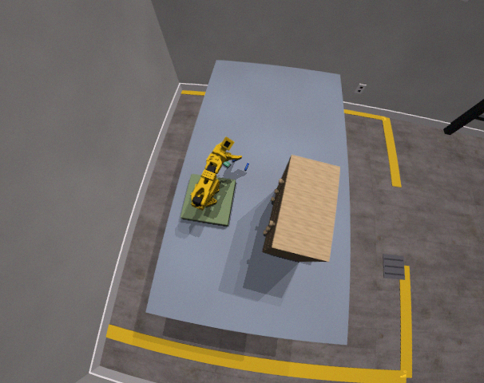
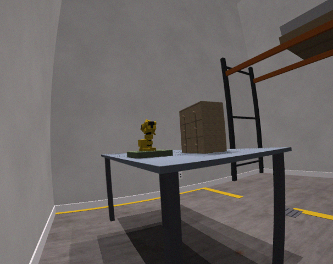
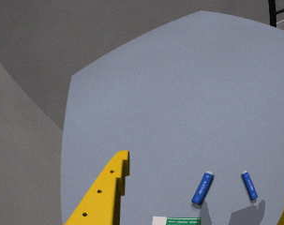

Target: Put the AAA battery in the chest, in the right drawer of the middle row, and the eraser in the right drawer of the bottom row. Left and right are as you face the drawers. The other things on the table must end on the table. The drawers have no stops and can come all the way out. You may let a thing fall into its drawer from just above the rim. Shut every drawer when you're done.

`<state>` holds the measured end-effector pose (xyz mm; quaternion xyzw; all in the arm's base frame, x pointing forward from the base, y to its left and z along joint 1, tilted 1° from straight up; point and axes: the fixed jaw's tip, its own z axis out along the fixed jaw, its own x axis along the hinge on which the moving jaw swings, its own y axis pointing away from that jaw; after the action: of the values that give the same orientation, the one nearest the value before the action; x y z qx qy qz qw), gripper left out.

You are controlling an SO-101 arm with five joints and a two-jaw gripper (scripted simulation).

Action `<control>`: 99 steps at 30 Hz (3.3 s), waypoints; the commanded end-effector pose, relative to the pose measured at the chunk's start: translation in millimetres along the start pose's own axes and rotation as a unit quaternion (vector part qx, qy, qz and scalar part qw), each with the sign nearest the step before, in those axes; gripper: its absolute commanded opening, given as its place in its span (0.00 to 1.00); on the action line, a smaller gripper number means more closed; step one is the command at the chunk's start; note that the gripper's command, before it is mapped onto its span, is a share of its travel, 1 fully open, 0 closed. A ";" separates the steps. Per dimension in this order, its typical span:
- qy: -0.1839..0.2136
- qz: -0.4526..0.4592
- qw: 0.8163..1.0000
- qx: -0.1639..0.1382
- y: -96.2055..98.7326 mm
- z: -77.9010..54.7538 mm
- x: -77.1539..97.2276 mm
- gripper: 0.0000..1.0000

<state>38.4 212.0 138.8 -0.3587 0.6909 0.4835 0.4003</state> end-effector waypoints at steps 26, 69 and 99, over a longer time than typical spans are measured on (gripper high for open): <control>0.064 0.034 0.940 0.334 -127.6 -45.9 -15.7 0.50; 0.178 0.269 0.718 0.617 -179.3 -196.0 20.2 0.50; 0.168 0.191 0.724 0.641 -191.0 -208.5 7.2 0.46</control>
<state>153.4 -32.5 96.3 0.0646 0.9567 -0.0539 0.2787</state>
